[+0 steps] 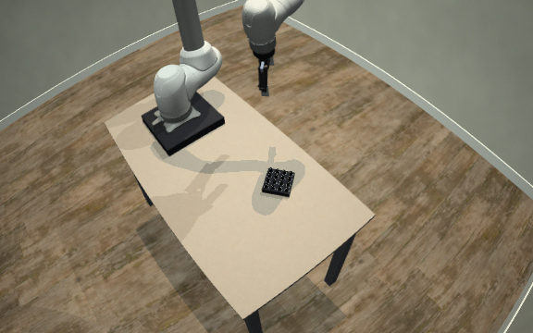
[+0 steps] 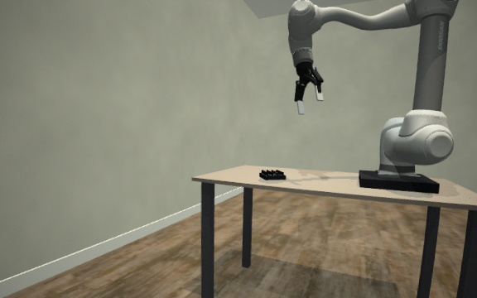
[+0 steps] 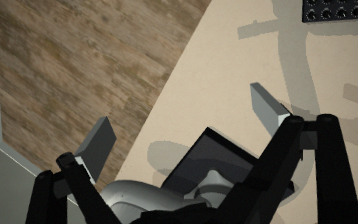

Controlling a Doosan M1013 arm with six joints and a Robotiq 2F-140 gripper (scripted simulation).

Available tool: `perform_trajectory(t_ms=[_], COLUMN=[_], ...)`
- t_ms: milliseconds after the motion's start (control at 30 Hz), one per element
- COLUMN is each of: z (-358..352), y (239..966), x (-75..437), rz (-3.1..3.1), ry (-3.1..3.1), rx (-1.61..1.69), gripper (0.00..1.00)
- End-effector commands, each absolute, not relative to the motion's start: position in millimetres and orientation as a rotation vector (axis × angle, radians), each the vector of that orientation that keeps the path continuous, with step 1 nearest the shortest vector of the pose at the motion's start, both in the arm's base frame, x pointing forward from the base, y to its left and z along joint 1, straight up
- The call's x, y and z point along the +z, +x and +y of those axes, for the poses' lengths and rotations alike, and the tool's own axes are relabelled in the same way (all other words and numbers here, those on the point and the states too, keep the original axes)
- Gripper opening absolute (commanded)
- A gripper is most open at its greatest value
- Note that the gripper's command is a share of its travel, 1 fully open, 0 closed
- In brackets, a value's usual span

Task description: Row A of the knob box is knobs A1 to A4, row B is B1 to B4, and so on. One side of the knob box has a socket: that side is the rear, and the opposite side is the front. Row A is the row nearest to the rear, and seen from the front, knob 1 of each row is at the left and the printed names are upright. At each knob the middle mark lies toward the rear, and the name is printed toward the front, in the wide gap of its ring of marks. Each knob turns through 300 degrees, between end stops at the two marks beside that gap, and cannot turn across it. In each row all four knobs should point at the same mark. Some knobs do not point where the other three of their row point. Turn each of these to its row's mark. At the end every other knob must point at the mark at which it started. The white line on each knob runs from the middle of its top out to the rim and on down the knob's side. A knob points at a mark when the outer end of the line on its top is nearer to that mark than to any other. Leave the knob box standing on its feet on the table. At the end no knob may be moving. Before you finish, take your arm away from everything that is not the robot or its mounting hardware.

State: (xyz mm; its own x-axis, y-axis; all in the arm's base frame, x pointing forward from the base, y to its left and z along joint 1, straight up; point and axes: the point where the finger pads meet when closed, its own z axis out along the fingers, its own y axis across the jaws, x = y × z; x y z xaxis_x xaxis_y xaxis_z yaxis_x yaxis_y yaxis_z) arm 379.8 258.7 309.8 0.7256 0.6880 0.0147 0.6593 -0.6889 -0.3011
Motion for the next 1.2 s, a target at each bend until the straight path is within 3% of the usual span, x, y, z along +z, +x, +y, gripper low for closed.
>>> perform_trajectory(t_ms=[0, 567, 1167], z=[259, 258, 166], y=[380, 382, 529], x=[310, 308, 165], rz=[-1.058, -1.059, -1.276], ry=[-2.645, -2.647, -2.798], rx=[0.143, 0.141, 0.023], gripper=[1.0, 1.0, 1.0])
